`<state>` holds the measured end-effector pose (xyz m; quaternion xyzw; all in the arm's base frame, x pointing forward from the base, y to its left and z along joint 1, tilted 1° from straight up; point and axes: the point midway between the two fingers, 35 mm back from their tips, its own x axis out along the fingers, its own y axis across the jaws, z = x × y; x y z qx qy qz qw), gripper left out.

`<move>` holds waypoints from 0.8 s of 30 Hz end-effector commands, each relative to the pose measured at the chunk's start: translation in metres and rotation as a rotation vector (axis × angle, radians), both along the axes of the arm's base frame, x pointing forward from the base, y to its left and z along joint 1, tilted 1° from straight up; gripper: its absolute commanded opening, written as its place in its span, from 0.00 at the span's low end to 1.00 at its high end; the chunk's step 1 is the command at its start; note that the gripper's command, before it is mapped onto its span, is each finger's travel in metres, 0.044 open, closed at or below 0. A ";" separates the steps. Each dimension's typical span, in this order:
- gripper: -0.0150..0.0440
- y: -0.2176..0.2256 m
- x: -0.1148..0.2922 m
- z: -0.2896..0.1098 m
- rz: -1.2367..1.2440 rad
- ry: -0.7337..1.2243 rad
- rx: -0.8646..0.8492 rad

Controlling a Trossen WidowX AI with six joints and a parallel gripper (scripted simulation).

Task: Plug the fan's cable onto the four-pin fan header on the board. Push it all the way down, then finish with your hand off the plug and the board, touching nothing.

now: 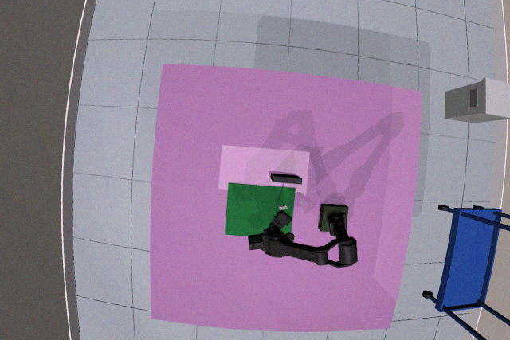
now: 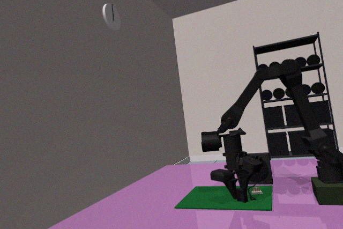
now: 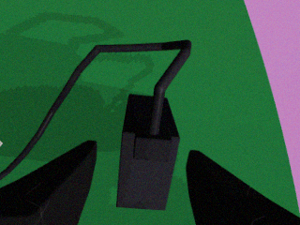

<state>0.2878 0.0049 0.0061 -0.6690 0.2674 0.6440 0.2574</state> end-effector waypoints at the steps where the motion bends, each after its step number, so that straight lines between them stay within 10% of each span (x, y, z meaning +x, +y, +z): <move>1: 0.42 0.000 0.000 0.000 0.000 -0.001 0.000; 5: 0.25 0.000 0.000 0.000 0.000 -0.001 0.000; 24: 0.25 -0.005 -0.004 0.049 -0.150 -0.001 0.010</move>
